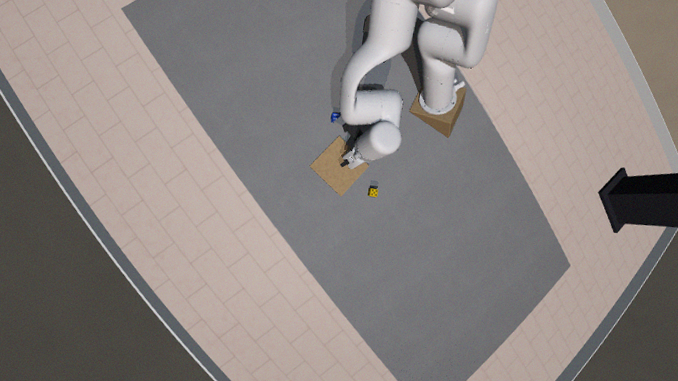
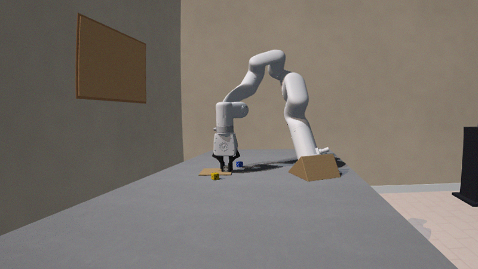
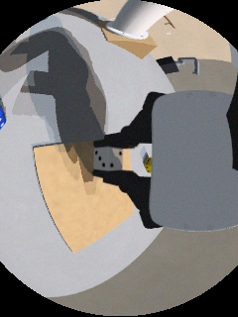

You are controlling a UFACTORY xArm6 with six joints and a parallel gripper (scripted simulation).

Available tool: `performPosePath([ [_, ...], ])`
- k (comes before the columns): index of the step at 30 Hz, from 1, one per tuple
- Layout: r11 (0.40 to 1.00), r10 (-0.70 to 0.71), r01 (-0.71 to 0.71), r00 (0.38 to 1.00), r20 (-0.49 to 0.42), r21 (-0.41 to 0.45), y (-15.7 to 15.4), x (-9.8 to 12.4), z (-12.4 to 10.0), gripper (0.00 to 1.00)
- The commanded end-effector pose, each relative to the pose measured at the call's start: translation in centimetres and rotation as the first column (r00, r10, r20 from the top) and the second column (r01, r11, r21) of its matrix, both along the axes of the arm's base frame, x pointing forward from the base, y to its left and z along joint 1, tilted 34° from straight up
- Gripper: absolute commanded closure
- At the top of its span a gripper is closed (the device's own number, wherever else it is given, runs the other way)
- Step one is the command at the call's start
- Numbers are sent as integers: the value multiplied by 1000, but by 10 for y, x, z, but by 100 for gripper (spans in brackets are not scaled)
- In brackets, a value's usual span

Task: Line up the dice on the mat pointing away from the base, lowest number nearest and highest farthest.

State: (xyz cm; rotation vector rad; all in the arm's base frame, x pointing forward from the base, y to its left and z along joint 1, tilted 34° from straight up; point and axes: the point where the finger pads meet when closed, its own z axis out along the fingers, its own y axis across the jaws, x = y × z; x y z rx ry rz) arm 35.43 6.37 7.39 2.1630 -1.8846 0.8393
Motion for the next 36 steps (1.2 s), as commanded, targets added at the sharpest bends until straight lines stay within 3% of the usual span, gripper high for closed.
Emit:
performPosePath([
  [1,1000,1,-1,1000,2,1,1,1,1,79],
  [23,1000,1,-1,1000,2,1,1,1,1,79],
  [36,1000,1,-1,1000,2,1,1,1,1,63],
])
